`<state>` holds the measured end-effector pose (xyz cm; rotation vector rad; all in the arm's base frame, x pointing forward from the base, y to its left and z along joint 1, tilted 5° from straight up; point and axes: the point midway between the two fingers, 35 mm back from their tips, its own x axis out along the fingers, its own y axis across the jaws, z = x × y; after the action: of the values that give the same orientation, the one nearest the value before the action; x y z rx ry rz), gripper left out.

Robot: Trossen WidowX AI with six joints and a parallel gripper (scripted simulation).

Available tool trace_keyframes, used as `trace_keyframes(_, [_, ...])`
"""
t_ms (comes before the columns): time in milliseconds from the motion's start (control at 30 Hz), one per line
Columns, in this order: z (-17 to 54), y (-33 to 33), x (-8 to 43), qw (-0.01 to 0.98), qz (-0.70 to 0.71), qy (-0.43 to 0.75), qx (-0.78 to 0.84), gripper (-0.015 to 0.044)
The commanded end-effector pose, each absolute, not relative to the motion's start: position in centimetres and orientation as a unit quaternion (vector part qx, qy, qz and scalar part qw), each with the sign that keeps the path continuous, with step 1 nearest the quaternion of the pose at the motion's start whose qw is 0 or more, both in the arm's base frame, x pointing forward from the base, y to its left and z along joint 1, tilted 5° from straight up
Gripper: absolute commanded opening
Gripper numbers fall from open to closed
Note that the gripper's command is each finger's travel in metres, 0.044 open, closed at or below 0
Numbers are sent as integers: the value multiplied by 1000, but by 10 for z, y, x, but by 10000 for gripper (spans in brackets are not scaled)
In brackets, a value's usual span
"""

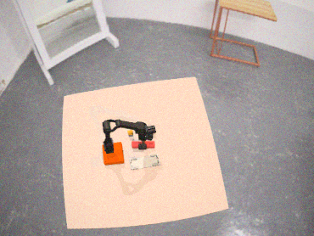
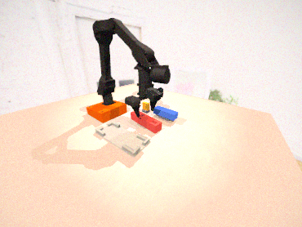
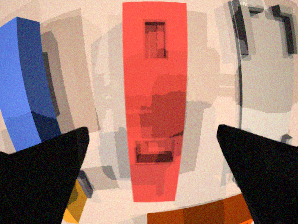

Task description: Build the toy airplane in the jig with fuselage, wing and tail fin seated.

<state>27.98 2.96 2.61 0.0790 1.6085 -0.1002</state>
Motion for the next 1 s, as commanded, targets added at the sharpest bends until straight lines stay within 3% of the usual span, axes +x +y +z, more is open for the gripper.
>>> trace_keyframes(0, [16,28,278,688,-46,724,31,440])
trace_keyframes(900, [-25,27,275,688,-46,724,31,440])
trace_keyframes(967, [-25,27,275,688,-46,724,31,387])
